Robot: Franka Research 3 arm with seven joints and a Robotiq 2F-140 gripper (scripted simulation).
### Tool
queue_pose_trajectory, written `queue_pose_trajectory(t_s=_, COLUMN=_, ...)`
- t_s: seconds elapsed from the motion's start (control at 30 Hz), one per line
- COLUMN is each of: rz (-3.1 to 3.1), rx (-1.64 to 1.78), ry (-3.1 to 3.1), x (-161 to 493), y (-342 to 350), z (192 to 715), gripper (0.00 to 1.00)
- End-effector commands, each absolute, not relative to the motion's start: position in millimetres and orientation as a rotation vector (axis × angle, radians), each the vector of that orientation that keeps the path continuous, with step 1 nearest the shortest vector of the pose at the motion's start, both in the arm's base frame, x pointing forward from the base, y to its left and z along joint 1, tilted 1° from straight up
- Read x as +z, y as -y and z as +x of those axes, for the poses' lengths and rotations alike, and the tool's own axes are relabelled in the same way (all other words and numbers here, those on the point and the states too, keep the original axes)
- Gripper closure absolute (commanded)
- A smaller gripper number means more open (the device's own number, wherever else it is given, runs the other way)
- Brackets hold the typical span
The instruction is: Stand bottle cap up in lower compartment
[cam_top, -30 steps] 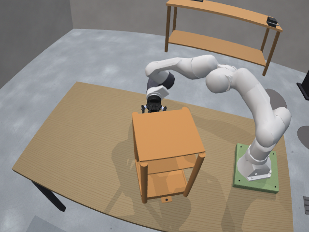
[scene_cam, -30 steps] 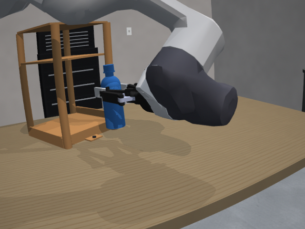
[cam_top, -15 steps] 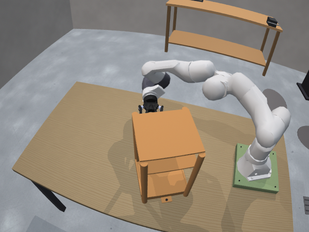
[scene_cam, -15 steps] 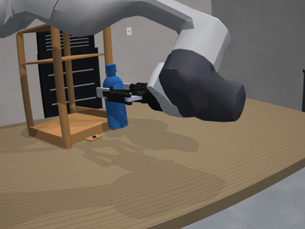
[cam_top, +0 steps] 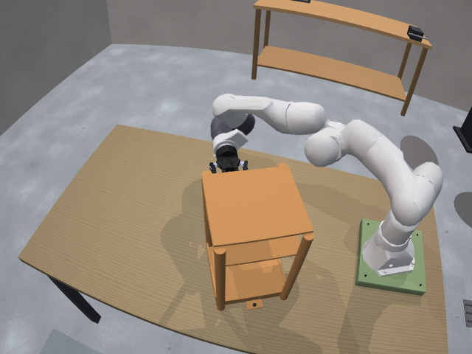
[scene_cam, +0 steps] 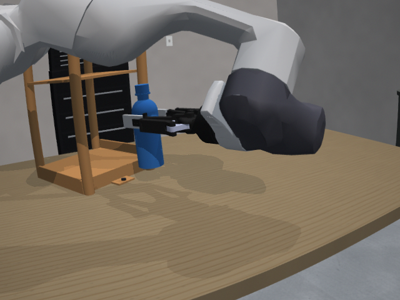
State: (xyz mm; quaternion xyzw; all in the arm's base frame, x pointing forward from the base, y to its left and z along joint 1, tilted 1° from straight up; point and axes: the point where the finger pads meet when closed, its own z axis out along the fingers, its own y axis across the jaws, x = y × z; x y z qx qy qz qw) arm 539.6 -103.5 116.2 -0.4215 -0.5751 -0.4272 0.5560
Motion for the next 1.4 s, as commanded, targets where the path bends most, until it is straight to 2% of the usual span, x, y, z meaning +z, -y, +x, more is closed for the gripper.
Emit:
queue_pose_trajectory(t_s=0.0, rz=-0.983, rx=-0.969, ry=1.334, x=122.2, y=102.7, z=534.5, gripper=1.00)
queue_pose_trajectory(t_s=1.37, rz=-0.983, rx=-0.969, ry=1.334, x=122.2, y=82.3, z=527.9, gripper=1.00)
